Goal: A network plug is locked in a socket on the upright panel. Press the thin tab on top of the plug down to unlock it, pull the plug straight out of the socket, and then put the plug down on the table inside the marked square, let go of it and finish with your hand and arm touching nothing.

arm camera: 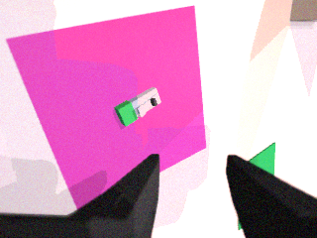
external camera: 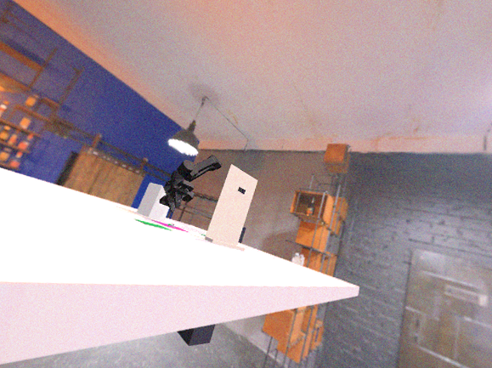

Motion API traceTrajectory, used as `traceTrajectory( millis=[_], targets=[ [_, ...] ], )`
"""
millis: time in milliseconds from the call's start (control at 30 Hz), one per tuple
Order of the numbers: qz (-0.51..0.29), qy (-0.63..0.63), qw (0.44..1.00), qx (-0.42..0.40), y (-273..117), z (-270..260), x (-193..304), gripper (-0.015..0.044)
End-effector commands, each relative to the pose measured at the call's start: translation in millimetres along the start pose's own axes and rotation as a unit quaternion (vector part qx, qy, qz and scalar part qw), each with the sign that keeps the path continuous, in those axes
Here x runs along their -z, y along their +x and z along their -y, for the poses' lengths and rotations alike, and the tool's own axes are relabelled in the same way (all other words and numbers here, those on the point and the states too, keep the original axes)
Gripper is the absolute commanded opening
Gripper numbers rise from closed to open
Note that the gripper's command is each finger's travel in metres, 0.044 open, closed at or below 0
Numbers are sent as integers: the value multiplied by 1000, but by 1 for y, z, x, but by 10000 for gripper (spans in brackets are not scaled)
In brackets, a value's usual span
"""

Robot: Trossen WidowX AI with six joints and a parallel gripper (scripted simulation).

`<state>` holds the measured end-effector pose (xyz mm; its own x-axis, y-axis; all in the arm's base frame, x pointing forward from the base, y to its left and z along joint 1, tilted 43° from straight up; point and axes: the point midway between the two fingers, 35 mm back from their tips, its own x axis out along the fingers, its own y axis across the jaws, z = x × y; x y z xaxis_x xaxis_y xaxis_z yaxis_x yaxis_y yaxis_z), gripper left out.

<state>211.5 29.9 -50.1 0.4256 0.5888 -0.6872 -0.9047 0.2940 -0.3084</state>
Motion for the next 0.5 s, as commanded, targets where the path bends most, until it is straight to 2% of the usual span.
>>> traceTrajectory(
  millis=[0,467],
  targets=[
    [1,-5,1000,2,-3,3,-1,156],
    [1,-5,1000,2,-14,10,0,156]
  ],
)
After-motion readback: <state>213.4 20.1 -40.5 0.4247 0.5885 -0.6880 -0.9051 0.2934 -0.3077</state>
